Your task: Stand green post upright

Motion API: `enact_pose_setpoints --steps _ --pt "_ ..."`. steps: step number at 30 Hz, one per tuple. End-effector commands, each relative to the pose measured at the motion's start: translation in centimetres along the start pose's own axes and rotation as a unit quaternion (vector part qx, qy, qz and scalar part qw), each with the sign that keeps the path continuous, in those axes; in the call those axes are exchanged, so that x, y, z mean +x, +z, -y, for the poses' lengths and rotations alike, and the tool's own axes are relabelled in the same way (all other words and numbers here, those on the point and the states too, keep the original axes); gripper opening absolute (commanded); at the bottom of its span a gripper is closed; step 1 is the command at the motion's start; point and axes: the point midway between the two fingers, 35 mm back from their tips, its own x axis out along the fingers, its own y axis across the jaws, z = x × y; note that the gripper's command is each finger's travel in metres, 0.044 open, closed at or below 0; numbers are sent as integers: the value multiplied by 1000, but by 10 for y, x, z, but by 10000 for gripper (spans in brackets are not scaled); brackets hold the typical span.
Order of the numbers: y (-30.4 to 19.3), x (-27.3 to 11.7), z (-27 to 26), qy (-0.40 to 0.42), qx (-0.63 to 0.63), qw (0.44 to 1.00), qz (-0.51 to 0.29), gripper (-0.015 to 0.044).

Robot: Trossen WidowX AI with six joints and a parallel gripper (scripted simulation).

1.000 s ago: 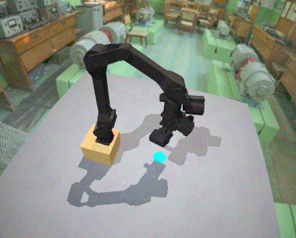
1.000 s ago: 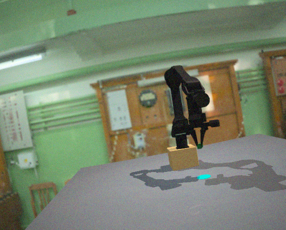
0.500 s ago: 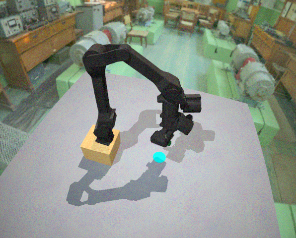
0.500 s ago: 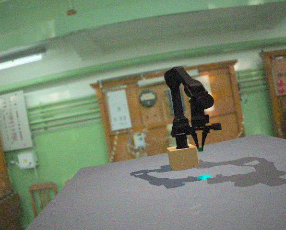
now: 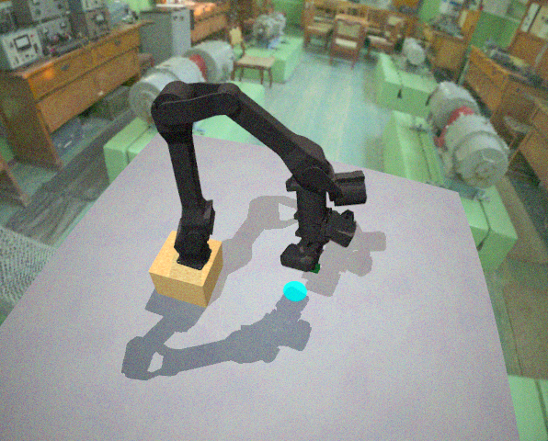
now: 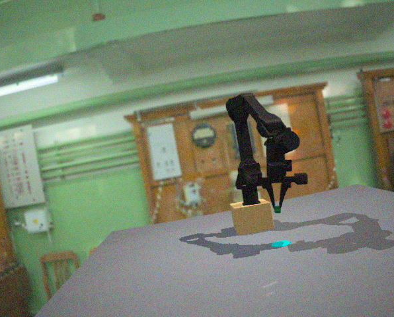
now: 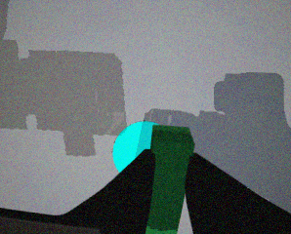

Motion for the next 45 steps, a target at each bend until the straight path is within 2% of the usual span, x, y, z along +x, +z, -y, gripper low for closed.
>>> enact_pose_setpoints --steps 1,45 --pt "-1 3 -1 -6 -3 1000 14 23" --pt "0 14 -15 -35 -30 984 174 23"
